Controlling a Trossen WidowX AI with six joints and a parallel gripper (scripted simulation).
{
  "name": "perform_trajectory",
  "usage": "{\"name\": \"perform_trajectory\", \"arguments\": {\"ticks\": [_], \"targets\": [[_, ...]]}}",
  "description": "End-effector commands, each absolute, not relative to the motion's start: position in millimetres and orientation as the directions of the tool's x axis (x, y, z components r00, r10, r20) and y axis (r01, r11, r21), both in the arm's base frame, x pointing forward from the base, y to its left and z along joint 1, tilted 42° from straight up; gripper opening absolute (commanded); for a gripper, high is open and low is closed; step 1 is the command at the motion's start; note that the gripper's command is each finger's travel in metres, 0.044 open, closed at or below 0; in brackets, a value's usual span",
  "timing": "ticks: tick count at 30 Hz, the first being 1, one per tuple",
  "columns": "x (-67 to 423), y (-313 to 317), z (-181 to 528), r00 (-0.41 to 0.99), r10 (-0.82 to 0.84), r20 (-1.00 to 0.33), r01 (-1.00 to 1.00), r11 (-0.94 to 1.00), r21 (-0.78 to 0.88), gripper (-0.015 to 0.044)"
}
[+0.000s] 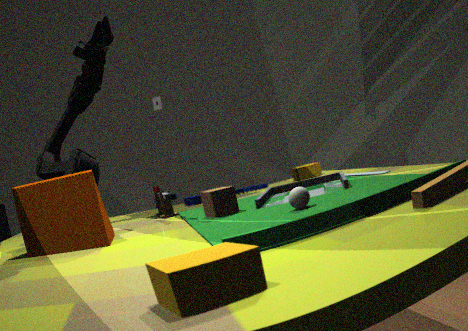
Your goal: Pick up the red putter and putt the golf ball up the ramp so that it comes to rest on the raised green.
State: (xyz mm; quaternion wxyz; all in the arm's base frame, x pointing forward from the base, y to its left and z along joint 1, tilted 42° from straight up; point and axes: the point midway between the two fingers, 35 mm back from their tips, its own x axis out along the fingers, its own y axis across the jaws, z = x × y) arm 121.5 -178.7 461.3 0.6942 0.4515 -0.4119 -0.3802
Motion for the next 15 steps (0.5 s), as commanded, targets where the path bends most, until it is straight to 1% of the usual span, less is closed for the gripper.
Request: {"name": "perform_trajectory", "arguments": {"ticks": [1,2,4,6,8,11,15], "targets": [[124.0,-178.7,460.0,0.381,-0.897,0.223,0.171,0.306,0.937,0.0426],[131.5,-178.7,455.8,0.409,-0.889,0.206,0.217,0.314,0.924,0.0440],[158.1,-177.1,439.4,0.509,-0.850,0.139,0.368,0.361,0.857,0.0440],[185.4,-172.1,419.7,0.607,-0.793,0.057,0.498,0.435,0.750,0.0440],[210.4,-164.1,398.3,0.690,-0.723,-0.032,0.581,0.528,0.619,0.0440],[237.0,-150.1,371.2,0.771,-0.620,-0.144,0.610,0.656,0.445,0.0440],[261.4,-129.6,341.2,0.832,-0.486,-0.269,0.548,0.796,0.258,0.0440]]}}
